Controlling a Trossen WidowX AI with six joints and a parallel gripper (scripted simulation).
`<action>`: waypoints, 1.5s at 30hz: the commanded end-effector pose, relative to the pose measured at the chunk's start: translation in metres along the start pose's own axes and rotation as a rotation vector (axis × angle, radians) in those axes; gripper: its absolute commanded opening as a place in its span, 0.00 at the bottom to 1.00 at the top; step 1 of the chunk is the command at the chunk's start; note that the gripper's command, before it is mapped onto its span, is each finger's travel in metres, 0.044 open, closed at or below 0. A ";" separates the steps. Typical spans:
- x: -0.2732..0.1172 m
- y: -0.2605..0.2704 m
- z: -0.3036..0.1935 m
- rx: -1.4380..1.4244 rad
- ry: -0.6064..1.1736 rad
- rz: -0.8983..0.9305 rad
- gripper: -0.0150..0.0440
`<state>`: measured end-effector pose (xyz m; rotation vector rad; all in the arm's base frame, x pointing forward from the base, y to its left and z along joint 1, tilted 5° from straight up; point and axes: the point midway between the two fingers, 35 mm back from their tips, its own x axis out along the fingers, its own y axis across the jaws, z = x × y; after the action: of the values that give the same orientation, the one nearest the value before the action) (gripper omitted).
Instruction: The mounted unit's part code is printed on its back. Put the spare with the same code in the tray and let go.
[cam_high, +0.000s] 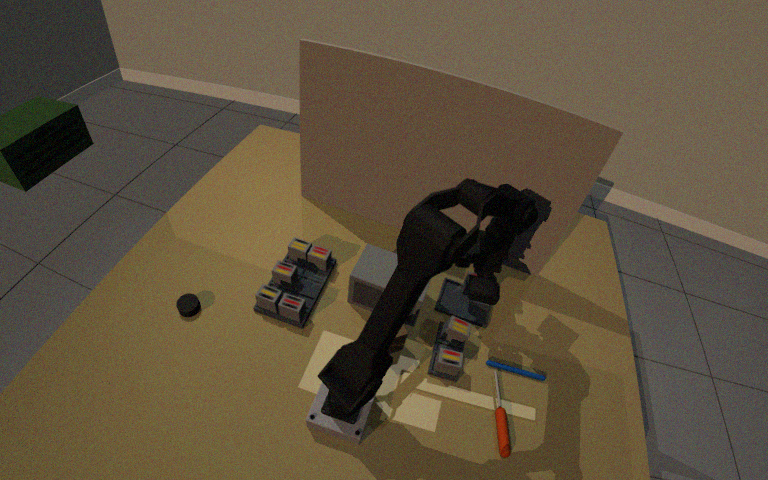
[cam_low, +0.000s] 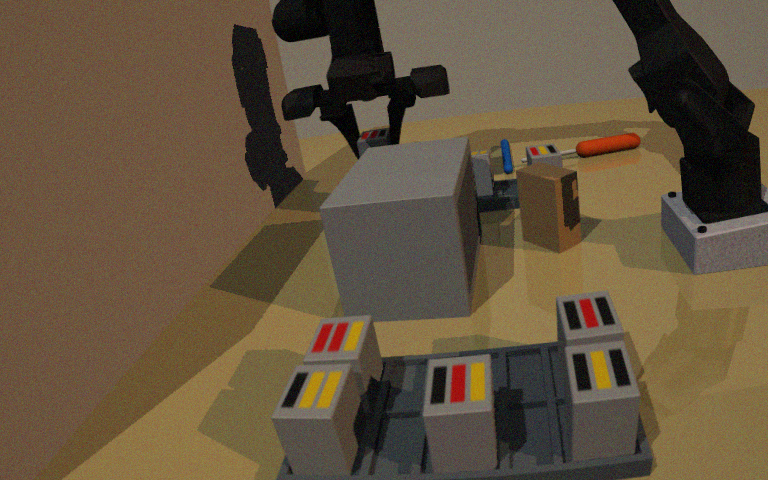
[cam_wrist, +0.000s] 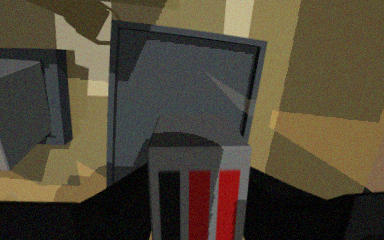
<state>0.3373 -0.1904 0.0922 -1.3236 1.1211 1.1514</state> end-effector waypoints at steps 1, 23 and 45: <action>0.004 0.001 0.002 0.005 -0.007 0.002 0.25; 0.020 0.004 0.003 0.005 -0.007 0.002 0.25; 0.030 0.005 0.004 0.000 -0.001 0.000 0.39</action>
<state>0.3350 -0.1877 0.0607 -1.3225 1.1211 1.1525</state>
